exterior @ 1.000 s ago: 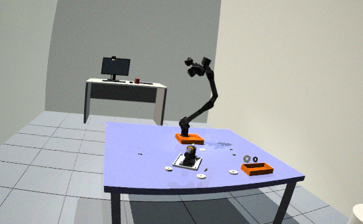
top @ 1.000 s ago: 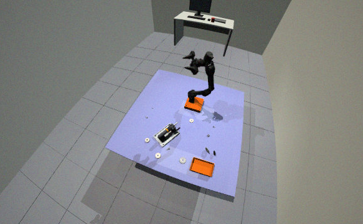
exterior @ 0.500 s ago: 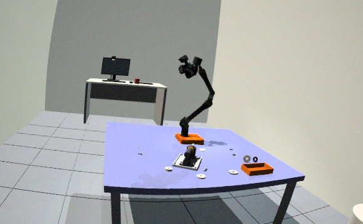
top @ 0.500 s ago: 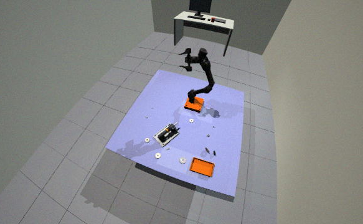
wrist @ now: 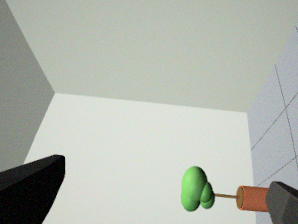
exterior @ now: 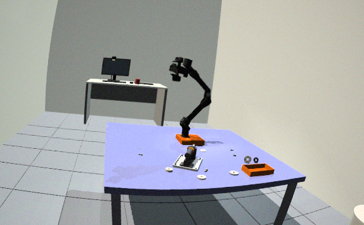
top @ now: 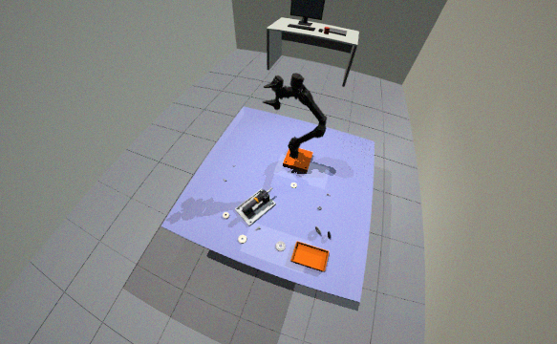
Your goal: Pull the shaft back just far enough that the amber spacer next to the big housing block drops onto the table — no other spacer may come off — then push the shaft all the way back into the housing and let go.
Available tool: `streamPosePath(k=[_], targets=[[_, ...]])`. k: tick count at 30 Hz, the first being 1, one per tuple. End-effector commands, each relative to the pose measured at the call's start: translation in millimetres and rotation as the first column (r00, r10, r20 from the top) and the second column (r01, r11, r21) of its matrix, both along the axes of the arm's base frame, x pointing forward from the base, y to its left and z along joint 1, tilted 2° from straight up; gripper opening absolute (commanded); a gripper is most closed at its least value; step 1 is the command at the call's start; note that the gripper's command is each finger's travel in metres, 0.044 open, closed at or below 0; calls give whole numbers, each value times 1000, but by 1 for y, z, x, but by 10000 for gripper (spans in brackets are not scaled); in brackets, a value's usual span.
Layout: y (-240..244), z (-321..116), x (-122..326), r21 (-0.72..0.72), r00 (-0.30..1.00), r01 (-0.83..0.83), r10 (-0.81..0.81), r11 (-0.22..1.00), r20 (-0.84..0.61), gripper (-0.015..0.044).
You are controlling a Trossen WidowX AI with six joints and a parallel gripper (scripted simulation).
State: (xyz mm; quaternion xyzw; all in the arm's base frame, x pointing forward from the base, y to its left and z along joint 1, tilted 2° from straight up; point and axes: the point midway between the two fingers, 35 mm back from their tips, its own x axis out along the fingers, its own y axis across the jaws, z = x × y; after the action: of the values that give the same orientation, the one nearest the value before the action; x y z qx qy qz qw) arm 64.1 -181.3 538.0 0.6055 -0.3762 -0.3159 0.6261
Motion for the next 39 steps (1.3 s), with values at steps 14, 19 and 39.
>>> streamPosePath(k=[14,19,39], targets=[[-90,-89,70,-336,663,-270,-79,902,-744,440],[-99,-112,90,-373,520,-366,-145,852,-842,440],[-97,-213,178,-288,-62,-789,-537,543,-841,440]])
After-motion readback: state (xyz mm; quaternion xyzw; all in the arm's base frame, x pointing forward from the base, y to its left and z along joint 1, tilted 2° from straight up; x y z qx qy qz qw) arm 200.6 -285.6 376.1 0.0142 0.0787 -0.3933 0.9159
